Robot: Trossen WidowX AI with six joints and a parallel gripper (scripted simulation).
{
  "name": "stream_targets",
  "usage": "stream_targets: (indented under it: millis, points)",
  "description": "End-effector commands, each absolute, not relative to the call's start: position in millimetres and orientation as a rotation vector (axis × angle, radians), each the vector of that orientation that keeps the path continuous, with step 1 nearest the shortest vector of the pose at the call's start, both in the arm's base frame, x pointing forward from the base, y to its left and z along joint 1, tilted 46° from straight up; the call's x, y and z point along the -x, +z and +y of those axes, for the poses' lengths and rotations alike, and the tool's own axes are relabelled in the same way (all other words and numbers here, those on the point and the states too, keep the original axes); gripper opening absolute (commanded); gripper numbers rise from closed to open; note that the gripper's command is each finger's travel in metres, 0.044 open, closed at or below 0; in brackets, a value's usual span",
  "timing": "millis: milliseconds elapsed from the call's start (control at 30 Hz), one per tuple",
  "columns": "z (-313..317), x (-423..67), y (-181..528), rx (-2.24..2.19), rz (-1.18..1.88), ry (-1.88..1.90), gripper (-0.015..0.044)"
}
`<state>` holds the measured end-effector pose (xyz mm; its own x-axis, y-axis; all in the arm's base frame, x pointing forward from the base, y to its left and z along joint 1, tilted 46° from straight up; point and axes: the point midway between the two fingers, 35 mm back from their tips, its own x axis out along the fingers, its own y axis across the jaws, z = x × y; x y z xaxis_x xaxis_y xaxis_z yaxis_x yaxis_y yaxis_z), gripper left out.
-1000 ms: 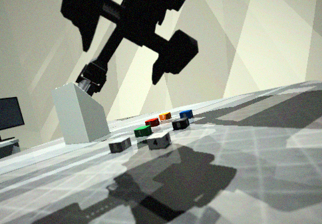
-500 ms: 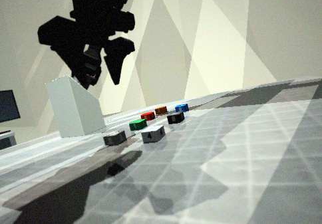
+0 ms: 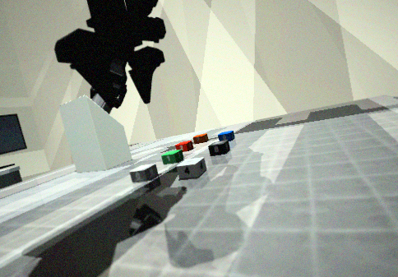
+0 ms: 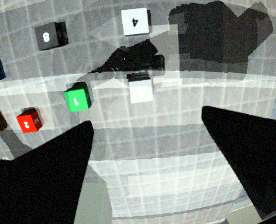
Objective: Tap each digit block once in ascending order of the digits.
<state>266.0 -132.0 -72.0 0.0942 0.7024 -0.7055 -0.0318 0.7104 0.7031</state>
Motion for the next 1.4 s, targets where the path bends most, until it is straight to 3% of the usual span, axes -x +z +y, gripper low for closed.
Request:
stream_targets:
  millis: [0, 233, 500, 1200, 1367]
  points:
    - [-131.3, -265.9, -71.3, -0.609, 1.378, 0.602, 0.0400]
    - [-130.0, -265.8, -69.8, -0.610, 1.378, 0.602, 0.0400]
    - [-71.7, -250.7, -13.9, -0.614, 1.379, 0.604, 0.0400]
    - [-68.9, -250.0, -11.1, -0.614, 1.379, 0.604, 0.0400]
    - [-32.5, -243.2, 27.9, -0.614, 1.380, 0.602, 0.0400]
